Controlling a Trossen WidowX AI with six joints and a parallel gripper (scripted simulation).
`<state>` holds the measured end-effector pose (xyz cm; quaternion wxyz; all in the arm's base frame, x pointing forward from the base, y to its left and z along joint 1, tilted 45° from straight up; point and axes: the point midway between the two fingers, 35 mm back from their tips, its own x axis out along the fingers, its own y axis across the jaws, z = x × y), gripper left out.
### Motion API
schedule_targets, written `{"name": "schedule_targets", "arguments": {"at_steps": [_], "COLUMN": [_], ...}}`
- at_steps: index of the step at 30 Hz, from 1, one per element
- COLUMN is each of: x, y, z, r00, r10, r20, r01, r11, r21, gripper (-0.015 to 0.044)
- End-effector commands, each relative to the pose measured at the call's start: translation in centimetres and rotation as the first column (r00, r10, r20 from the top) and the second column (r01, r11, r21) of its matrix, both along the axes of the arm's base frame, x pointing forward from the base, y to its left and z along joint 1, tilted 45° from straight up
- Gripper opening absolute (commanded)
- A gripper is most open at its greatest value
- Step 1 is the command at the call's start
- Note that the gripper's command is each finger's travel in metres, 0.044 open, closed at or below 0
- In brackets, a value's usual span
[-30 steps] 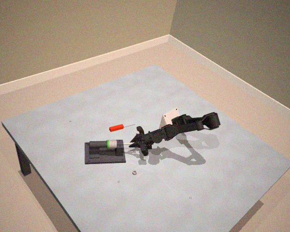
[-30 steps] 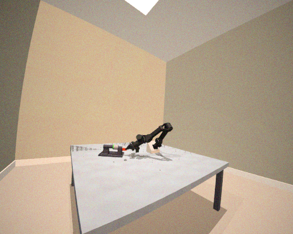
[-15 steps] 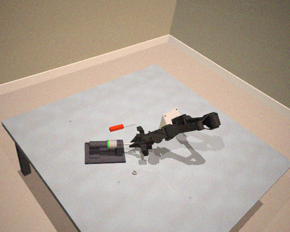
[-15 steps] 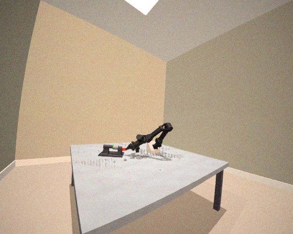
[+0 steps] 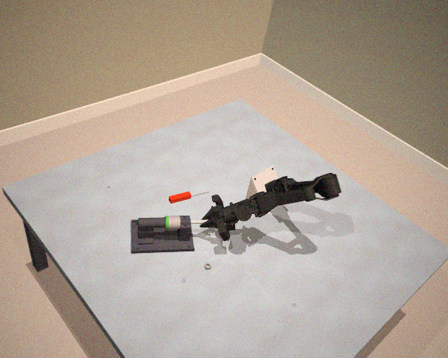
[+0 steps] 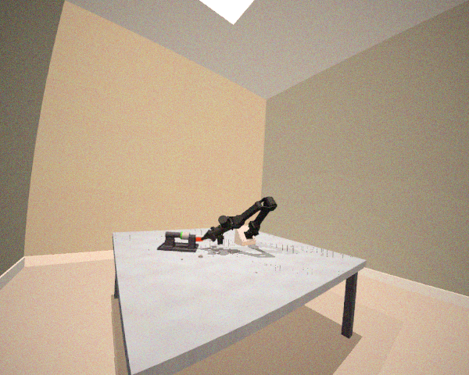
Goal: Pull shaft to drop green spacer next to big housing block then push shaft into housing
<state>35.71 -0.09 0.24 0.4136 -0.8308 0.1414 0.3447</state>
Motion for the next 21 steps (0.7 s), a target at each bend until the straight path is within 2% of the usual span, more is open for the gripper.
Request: {"name": "schedule_targets", "arguments": {"at_steps": [1,21], "x": [-0.06,-0.22], "y": [0.1,0.17], "z": [0.08,0.15], "r00": [1.0,1.0], "r10": [0.0,0.0], "r20": [0.001,0.001], "r01": [0.0,0.0], "r11": [1.0,1.0], "r21": [0.005,0.005], "gripper": [0.0,0.0]}}
